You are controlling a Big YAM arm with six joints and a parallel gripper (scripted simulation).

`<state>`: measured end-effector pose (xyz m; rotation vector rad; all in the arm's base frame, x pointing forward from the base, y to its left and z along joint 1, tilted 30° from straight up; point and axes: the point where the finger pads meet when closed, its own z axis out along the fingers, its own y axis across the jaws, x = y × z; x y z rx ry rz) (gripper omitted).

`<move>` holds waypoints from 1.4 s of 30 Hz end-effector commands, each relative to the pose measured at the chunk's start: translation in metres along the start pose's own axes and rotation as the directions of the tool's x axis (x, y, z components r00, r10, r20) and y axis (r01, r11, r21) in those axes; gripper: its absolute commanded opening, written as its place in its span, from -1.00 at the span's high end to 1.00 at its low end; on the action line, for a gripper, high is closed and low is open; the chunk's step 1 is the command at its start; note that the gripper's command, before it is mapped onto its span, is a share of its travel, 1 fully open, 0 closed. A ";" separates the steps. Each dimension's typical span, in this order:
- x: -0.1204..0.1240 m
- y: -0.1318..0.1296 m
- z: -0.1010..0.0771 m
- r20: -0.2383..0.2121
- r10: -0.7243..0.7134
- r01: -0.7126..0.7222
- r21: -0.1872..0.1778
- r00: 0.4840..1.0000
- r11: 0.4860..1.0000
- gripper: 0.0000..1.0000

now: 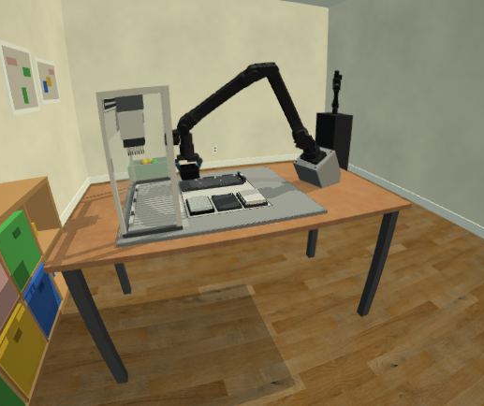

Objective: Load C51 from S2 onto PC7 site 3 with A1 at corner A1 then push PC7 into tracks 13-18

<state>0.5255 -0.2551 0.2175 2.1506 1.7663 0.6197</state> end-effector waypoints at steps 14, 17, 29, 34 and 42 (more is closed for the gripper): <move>-0.001 0.007 0.037 0.010 0.002 -0.002 -0.015 1.000 1.000 1.00; -0.006 0.015 0.019 0.020 -0.003 0.004 -0.040 1.000 0.999 1.00; -0.007 0.025 0.002 0.033 -0.002 0.004 -0.072 0.999 0.997 1.00; -0.006 0.026 0.002 0.033 -0.003 0.005 -0.073 0.999 0.997 1.00; -0.005 0.028 0.003 0.033 -0.007 0.010 -0.079 0.999 0.997 1.00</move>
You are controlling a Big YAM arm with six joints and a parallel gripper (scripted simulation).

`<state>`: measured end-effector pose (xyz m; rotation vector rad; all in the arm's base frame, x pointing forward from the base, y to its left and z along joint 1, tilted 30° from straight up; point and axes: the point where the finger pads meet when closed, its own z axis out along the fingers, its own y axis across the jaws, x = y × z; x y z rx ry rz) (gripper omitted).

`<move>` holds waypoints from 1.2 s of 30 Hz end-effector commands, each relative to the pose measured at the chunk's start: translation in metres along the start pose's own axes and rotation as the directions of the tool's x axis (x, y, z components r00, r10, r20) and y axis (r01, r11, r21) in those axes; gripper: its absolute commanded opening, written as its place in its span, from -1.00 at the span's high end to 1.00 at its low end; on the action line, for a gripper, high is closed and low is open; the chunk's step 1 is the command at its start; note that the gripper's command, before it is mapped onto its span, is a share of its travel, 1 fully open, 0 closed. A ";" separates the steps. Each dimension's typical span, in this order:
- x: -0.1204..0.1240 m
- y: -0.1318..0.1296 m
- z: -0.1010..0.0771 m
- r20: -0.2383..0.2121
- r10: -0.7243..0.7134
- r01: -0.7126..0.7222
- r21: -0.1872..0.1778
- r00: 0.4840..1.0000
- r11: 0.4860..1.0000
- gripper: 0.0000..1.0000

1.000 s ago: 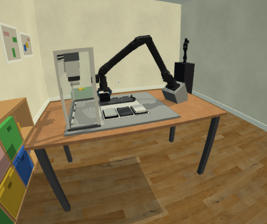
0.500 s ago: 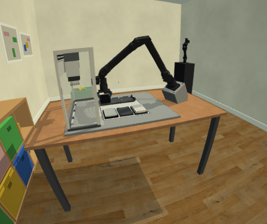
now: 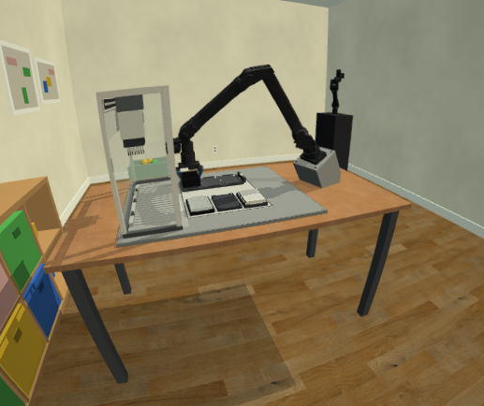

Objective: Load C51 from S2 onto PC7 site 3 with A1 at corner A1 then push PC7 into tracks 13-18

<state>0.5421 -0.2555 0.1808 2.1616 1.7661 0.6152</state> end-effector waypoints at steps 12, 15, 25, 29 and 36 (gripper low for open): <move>0.002 0.025 -0.024 0.025 -0.014 0.016 -0.069 1.000 0.998 1.00; 0.001 0.021 -0.020 0.023 -0.010 0.011 -0.059 1.000 0.998 1.00; 0.001 0.011 -0.008 0.016 -0.004 0.004 -0.035 1.000 0.999 1.00; -0.001 0.011 -0.006 0.017 -0.003 0.004 -0.036 1.000 0.999 1.00; 0.000 0.019 -0.011 0.020 -0.009 0.010 -0.051 1.000 0.999 1.00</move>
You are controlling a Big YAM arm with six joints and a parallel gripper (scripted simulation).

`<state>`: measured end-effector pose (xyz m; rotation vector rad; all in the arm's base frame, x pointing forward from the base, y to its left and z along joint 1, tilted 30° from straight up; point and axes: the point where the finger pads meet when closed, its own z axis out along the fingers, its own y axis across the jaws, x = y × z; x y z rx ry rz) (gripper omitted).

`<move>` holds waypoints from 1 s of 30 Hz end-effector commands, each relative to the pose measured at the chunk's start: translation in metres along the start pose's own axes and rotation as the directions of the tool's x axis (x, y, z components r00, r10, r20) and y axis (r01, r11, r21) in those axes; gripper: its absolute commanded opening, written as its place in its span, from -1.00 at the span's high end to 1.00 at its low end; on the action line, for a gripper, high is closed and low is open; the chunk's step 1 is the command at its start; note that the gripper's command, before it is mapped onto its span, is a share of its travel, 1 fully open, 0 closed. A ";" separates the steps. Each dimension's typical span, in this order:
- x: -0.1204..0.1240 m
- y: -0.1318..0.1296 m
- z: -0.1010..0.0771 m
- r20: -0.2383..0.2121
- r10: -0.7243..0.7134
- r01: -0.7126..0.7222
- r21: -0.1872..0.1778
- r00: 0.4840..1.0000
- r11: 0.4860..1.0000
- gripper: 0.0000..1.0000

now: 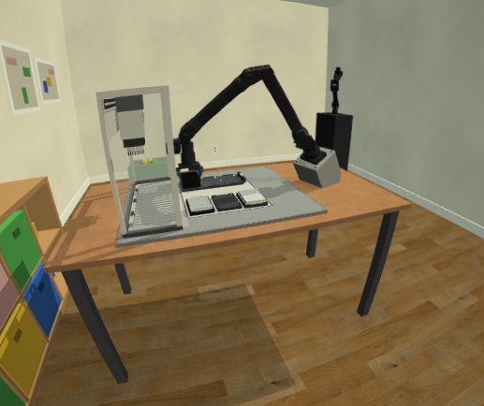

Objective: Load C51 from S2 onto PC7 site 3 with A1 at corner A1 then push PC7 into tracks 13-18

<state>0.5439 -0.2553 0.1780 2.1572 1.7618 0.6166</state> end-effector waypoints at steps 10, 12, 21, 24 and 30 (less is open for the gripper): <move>0.000 0.014 -0.008 0.015 -0.005 0.005 -0.035 1.000 0.999 1.00; 0.000 0.013 -0.006 0.015 -0.004 0.005 -0.033 1.000 0.999 1.00; -0.002 0.017 -0.013 0.017 -0.008 0.009 -0.042 1.000 0.999 1.00; -0.002 0.016 -0.013 0.017 -0.008 0.009 -0.042 1.000 0.999 1.00; -0.002 0.016 -0.013 0.017 -0.008 0.009 -0.042 1.000 0.999 -0.92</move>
